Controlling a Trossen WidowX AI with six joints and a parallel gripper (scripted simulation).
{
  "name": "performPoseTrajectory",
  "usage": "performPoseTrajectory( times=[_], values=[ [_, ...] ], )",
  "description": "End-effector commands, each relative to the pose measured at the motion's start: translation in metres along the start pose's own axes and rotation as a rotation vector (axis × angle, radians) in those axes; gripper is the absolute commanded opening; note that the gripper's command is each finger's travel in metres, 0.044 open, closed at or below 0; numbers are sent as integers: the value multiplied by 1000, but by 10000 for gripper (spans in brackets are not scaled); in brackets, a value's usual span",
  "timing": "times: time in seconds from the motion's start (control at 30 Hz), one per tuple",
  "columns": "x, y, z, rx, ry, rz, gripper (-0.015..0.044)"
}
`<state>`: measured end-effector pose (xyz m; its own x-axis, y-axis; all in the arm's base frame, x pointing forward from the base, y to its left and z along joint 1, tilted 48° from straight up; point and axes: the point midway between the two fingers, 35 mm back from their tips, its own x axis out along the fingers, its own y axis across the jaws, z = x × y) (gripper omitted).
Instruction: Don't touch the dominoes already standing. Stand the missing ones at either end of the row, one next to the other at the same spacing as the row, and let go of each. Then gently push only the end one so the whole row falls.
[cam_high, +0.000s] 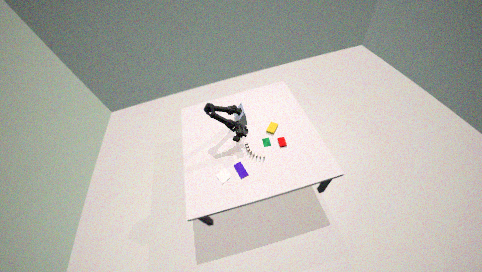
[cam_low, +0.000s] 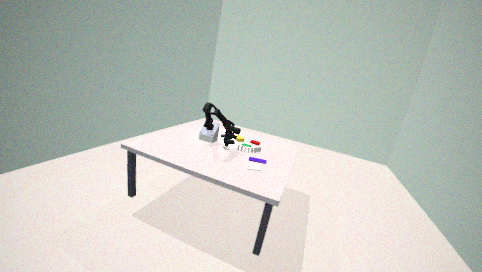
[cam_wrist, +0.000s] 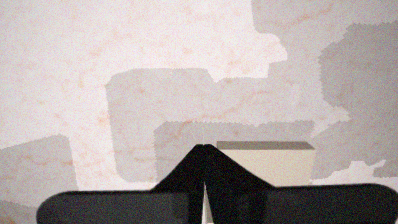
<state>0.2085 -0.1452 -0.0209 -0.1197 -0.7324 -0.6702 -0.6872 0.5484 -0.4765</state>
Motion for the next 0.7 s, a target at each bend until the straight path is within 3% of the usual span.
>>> performPoseTrajectory(
  times=[0.0, 0.3, 0.5, 0.67],
  values=[
    [0, -14, 1, 18, 1, -11, 0],
    [-2, -17, 1, 5, -1, -3, 0],
    [-71, -43, 1, 9, -2, -9, 0],
    [-81, -45, -1, 10, -1, -11, 0]
  ],
)
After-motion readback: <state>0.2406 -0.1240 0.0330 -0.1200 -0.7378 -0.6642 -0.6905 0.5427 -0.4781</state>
